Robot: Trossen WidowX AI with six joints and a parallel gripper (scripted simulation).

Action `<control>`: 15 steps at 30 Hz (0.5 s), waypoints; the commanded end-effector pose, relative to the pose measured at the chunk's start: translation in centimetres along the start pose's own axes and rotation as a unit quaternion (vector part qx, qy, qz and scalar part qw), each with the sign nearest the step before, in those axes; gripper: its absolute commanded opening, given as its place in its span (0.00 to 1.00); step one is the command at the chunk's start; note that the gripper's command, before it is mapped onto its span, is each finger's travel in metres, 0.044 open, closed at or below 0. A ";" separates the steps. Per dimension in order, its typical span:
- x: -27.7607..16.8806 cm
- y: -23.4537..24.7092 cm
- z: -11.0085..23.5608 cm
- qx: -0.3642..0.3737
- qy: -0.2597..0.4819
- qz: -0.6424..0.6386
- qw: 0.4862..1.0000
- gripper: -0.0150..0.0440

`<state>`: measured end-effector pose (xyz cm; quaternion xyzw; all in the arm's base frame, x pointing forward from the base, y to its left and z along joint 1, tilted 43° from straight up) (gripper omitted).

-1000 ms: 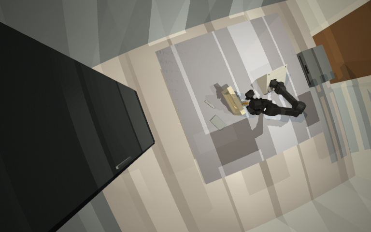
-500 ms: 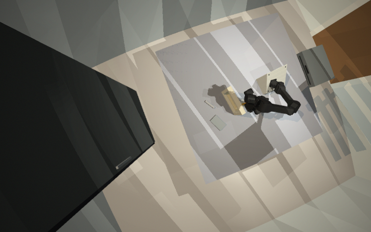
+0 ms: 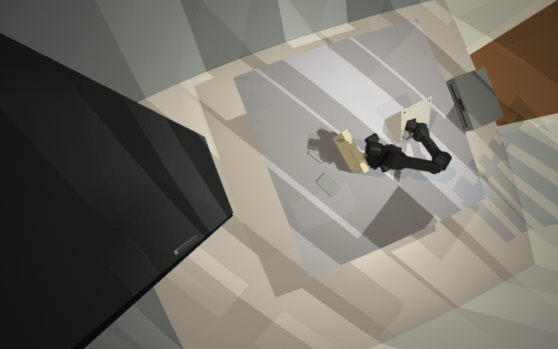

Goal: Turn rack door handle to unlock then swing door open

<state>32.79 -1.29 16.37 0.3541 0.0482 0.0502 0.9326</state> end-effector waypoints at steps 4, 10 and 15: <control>0.0 0.1 -1.4 0.003 0.001 -0.003 1.000 0.75; 0.0 0.1 -2.4 0.004 0.001 -0.003 1.000 0.75; 0.0 0.1 -3.2 0.004 0.001 -0.004 1.000 0.75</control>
Point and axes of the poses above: the point midway between the two fingers, 35 mm back from their tips, its own z axis back along the fingers, its own y axis across the jaws, x = y × z, the point moved 6 cm from there along z, back along the fingers, and after that the axes turned 11 degrees about -z, right-handed, at the moved point
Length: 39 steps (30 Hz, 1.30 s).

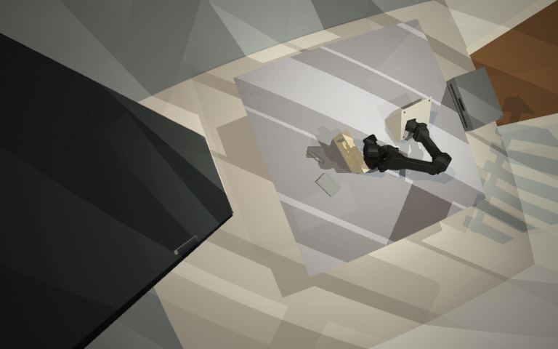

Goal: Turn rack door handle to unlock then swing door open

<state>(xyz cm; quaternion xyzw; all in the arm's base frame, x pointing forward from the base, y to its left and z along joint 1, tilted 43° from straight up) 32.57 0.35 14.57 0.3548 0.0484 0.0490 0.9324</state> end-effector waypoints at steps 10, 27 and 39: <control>-0.2 0.2 -2.4 0.004 0.001 -0.003 1.000 0.75; -0.3 0.2 -3.1 0.005 0.002 -0.004 1.000 0.39; -0.3 0.2 -3.1 0.005 0.002 -0.004 1.000 0.29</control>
Point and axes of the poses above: the point midway between the two fingers, 35 mm back from their tips, its own z axis back along the fingers, its own y axis across the jaws, x = y × z, the point moved 6 cm from there along z, back along the fingers, and after that the axes turned 11 degrees about -z, right-handed, at the moved point
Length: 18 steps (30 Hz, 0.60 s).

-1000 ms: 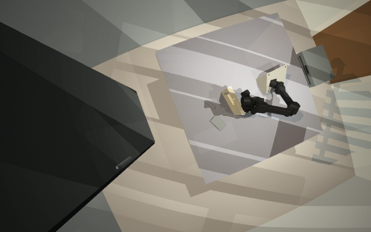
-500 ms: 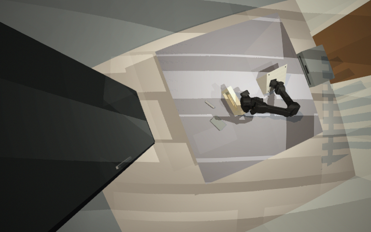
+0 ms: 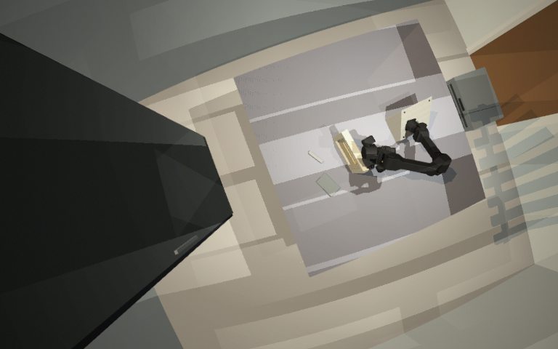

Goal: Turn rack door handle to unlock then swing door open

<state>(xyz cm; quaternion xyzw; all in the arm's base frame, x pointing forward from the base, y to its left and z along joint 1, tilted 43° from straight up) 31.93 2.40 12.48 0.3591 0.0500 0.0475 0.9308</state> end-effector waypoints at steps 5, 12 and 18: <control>0.0 0.0 -0.1 0.000 0.001 0.084 0.996 0.29; 0.0 0.0 -0.1 0.000 0.001 0.254 0.967 0.29; 0.0 0.0 -0.1 0.000 0.001 0.393 0.919 0.29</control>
Point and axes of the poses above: the point midway between the two fingers, 35 mm back from their tips, its own z axis back along the fingers, its own y axis across the jaws, x = y × z, the point moved 6 cm from there along z, back along the fingers, and after that the axes turned 11 degrees about -z, right-handed, at the moved point
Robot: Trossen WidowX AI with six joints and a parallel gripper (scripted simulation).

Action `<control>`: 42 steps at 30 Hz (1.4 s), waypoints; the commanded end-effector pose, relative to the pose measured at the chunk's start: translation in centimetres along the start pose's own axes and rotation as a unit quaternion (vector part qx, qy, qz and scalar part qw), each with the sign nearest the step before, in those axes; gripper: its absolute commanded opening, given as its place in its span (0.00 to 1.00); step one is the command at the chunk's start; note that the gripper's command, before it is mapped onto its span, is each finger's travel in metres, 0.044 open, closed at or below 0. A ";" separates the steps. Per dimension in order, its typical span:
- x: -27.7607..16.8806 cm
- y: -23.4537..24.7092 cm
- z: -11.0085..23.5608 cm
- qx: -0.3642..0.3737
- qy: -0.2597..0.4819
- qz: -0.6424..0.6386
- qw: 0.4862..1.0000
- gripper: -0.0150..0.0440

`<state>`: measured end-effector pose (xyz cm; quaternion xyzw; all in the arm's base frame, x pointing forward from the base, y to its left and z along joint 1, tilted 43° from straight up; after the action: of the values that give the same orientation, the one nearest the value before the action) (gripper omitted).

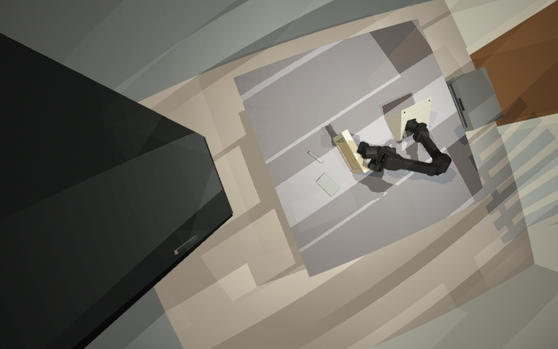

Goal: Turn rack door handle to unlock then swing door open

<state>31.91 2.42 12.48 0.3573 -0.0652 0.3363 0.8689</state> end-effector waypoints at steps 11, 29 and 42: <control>0.0 0.0 -0.1 0.000 0.001 0.349 0.937 0.29; 0.0 0.0 -0.1 0.001 0.001 0.597 0.802 0.29; 0.0 0.0 -0.1 0.001 0.001 0.597 0.802 0.29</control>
<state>31.84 2.29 12.45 0.2521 -0.2627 0.7814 0.5068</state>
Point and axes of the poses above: the point midway between the two fingers, 35 mm back from their tips, its own z axis back along the fingers, its own y axis across the jaws, x = y × z, the point moved 6 cm from there along z, back along the fingers, and after that the axes turned 11 degrees about -z, right-handed, at the moved point
